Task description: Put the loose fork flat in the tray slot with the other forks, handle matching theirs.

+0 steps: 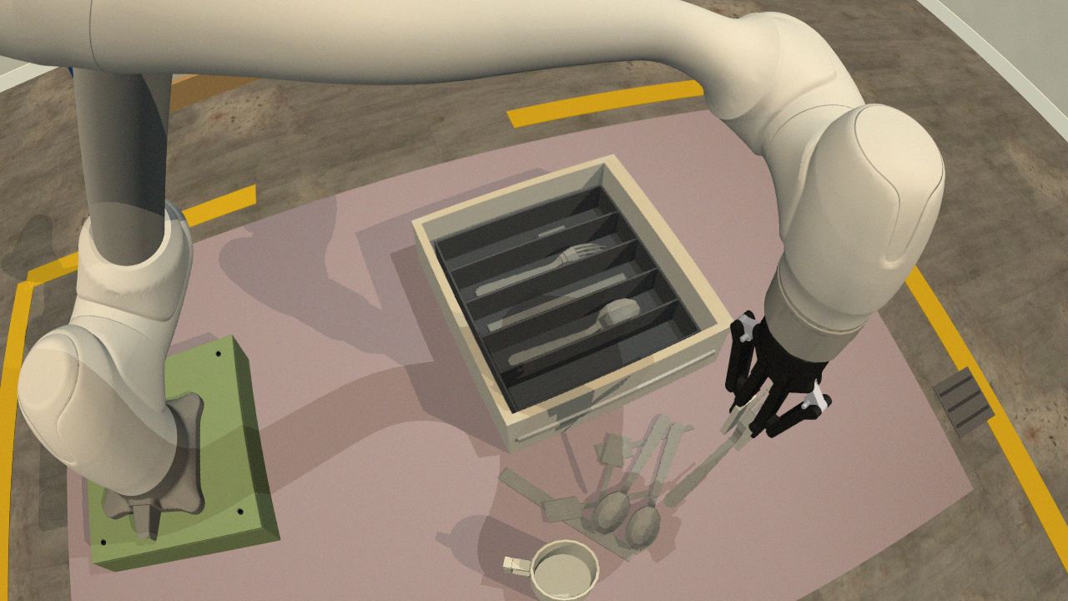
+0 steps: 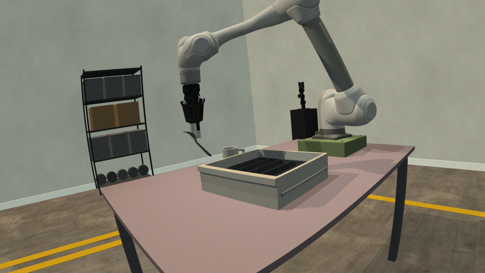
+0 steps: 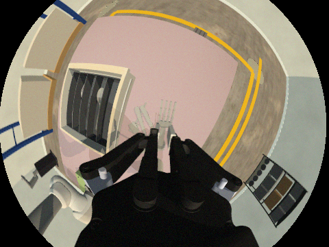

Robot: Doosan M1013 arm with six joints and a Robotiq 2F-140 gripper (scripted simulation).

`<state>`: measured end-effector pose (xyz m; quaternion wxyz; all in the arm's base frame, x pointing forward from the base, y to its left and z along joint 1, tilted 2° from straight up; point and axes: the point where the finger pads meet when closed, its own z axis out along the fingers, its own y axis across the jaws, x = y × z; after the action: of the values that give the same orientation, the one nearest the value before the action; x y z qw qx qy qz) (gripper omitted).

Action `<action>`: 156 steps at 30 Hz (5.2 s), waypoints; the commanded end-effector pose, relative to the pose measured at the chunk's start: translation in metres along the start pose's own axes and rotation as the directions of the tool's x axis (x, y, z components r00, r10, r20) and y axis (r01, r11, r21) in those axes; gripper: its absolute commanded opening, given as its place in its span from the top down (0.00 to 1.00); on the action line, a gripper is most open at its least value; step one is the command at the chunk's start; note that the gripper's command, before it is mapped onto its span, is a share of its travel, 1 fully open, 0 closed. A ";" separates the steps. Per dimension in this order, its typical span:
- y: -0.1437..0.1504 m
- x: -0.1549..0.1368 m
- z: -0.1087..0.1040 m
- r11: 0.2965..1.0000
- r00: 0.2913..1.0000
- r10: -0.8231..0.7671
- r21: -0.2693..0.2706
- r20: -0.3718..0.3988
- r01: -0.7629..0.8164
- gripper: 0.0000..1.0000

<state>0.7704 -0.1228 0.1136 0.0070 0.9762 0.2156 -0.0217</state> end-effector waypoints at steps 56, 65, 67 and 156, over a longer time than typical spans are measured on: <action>-0.003 0.003 0.142 1.000 1.000 0.002 0.005 -0.006 -0.002 0.97; -0.003 0.004 0.158 1.000 1.000 0.002 0.005 -0.006 -0.002 0.97; -0.003 0.004 0.160 1.000 1.000 0.002 0.005 -0.006 -0.002 0.97; -0.003 0.003 0.084 1.000 1.000 -0.001 0.005 -0.006 0.001 0.00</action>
<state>0.7670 -0.1229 0.0268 0.0059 0.9760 0.2165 -0.0212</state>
